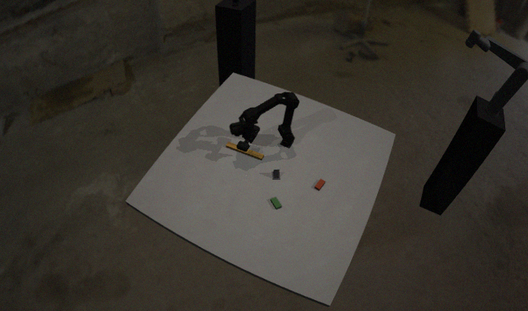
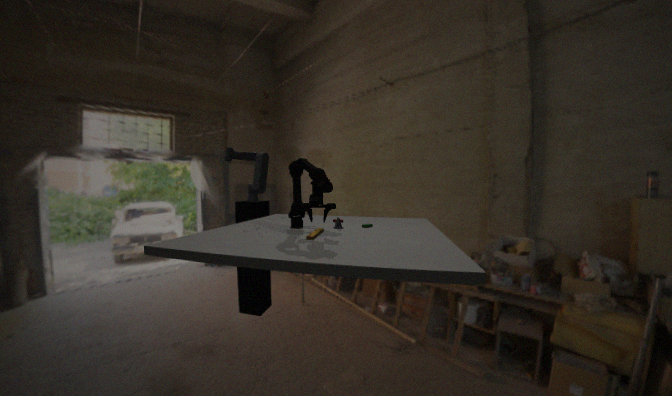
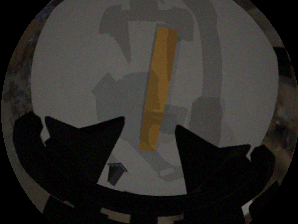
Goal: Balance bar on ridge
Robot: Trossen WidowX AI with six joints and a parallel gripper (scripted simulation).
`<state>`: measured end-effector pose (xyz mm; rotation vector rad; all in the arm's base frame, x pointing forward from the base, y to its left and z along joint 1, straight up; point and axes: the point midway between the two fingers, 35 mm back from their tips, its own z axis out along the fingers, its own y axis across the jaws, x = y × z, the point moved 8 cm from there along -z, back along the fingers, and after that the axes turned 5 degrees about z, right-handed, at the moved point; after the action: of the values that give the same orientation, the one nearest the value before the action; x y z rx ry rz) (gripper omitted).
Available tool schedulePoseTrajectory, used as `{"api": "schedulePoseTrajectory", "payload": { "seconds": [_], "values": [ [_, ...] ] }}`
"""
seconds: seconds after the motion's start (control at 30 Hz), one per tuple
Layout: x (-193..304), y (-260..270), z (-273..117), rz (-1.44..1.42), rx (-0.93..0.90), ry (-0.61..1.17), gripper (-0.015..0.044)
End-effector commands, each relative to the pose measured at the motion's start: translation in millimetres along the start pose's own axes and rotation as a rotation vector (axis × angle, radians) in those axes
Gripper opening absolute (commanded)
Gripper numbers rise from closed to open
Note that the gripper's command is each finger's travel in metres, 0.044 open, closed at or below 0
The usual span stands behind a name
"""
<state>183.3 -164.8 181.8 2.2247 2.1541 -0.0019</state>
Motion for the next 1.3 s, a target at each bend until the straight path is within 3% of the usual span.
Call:
{"api": "schedulePoseTrajectory", "payload": {
  "seconds": [0.0,1.27],
  "values": [
    [2.4,-2.6,26.0,0.005,0.015,0.018,0.0315],
    [3.3,-3.5,56.3,0.005,0.015,0.018,0.0315]
  ]
}}
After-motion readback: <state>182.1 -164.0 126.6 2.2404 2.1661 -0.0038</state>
